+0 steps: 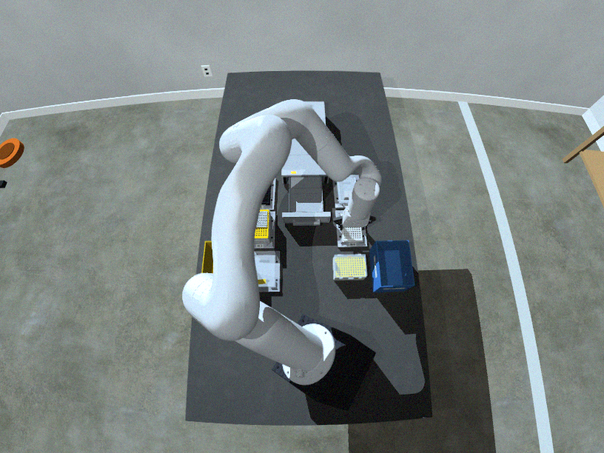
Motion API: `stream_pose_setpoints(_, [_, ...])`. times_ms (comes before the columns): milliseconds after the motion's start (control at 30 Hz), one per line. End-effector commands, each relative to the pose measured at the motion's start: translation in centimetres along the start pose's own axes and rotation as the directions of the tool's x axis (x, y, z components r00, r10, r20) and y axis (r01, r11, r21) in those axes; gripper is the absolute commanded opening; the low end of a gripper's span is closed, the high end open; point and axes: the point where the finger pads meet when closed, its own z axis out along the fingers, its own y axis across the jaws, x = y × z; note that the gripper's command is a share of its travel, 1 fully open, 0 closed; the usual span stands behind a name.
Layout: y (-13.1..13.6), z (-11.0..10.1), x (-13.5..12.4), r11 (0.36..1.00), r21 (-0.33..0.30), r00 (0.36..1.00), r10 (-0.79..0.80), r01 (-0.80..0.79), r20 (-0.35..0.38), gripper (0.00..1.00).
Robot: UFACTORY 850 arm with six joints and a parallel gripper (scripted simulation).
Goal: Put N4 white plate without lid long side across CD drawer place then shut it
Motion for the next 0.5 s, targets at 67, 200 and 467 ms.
stream_pose_setpoints(67, [0.05,-0.14,0.09,1.0,-0.001,1.0,0.0,0.0,-0.002,0.0])
stream_pose_setpoints(200, [0.05,-0.18,0.09,1.0,-0.001,1.0,0.0,0.0,-0.002,0.0])
stream_pose_setpoints(467, [0.04,-0.17,0.08,1.0,-0.001,1.0,0.0,0.0,-0.002,0.0])
